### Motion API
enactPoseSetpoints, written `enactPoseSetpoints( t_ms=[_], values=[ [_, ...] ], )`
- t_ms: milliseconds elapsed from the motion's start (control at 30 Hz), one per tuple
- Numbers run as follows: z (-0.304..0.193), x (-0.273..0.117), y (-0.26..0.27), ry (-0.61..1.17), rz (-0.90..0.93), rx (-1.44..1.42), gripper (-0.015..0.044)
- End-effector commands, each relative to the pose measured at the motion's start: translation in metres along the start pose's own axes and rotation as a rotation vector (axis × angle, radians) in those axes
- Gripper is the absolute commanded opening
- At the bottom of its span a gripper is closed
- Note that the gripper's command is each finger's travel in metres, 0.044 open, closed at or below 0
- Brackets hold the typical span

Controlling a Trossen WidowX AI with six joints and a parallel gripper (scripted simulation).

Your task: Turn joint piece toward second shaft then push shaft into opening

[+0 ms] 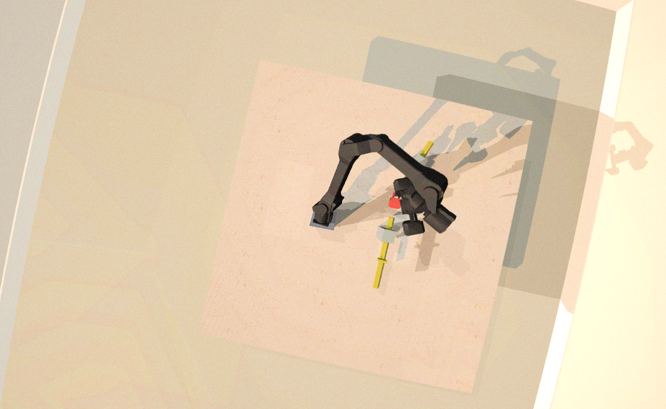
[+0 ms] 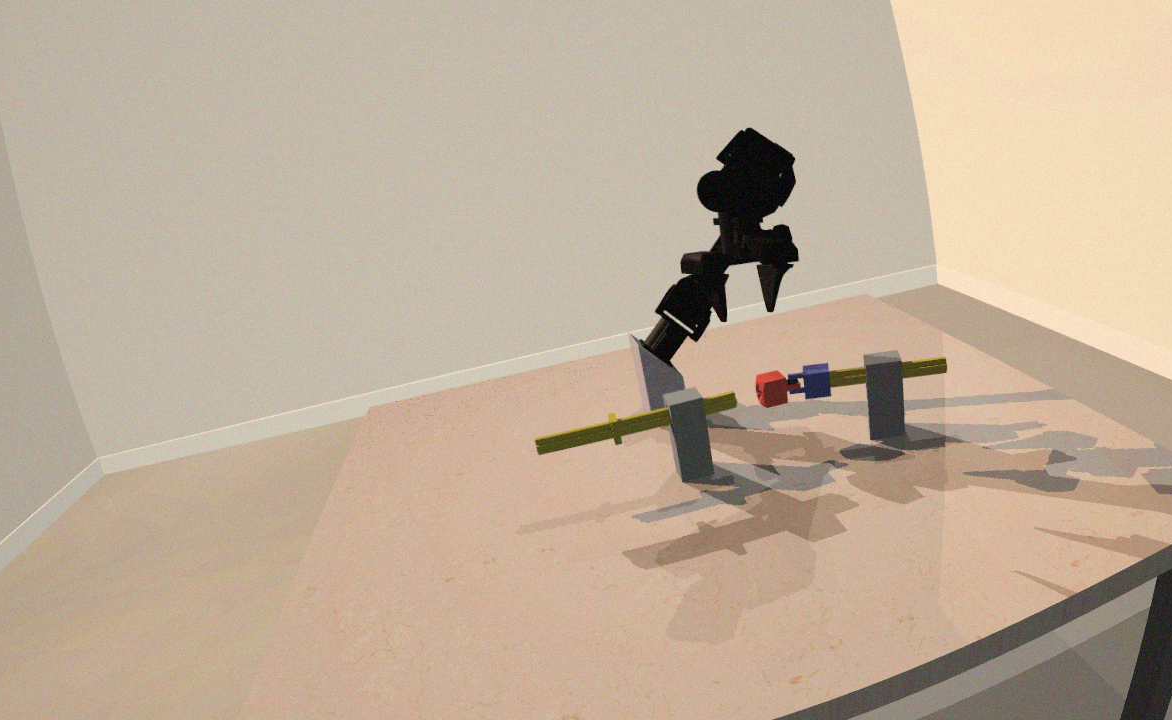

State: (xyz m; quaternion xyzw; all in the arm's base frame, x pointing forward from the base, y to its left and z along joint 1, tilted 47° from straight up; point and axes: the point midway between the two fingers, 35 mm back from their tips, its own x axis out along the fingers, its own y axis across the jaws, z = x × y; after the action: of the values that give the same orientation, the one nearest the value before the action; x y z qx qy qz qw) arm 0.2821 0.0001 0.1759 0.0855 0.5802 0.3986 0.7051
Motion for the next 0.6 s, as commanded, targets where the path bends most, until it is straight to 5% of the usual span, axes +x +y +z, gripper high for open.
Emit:
enactPoseSetpoints(
  t_ms=[0, 567],
  values=[
    [-0.002, 0.004, -0.006, 0.005, 0.027, 0.13, 0.044],
    [-0.01, 0.022, -0.029, 0.046, 0.126, 0.701, 0.044]
  ],
)
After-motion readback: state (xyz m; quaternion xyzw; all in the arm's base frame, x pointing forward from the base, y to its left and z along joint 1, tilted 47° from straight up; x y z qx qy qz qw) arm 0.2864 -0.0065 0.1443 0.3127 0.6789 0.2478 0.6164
